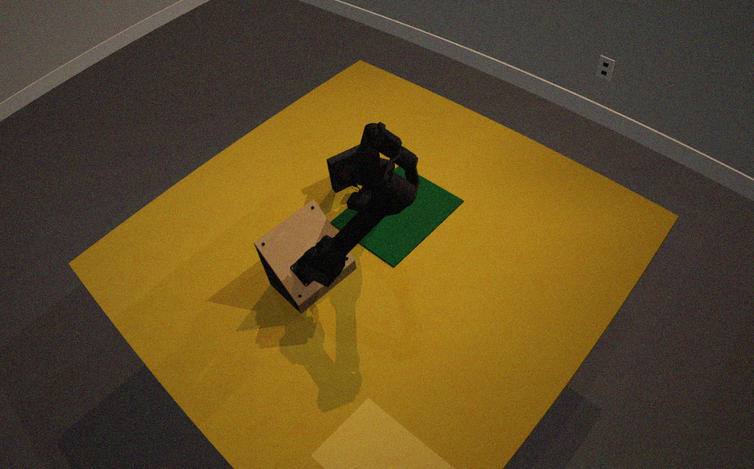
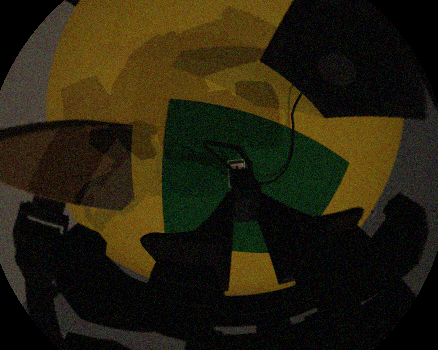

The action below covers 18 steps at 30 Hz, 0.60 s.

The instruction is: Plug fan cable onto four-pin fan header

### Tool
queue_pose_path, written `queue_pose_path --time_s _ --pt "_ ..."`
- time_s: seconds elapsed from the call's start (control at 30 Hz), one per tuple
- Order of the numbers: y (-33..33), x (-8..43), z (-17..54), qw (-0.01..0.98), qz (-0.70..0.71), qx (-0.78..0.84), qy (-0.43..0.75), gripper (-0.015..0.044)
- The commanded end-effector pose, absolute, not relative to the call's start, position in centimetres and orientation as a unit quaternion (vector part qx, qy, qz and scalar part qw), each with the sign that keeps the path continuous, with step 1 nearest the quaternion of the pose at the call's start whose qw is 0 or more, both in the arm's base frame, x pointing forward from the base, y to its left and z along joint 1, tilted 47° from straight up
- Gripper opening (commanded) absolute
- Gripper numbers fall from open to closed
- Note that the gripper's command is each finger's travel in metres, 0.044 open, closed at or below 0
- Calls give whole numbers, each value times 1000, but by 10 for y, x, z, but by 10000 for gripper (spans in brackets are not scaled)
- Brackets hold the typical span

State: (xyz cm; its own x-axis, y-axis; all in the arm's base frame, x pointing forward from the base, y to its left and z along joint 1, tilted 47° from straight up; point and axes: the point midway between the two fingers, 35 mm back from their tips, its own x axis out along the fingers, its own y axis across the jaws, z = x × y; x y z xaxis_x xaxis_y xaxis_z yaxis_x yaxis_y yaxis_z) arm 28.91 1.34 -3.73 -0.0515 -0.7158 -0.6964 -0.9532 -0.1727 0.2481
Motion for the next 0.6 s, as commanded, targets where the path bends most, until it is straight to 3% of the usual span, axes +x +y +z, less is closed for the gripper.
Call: queue_pose_path --time_s 0.0,0.57 --pt "13 289 -37 158 370 -672 622 0" --pt "10 289 -40 158 370 -672 622 0"
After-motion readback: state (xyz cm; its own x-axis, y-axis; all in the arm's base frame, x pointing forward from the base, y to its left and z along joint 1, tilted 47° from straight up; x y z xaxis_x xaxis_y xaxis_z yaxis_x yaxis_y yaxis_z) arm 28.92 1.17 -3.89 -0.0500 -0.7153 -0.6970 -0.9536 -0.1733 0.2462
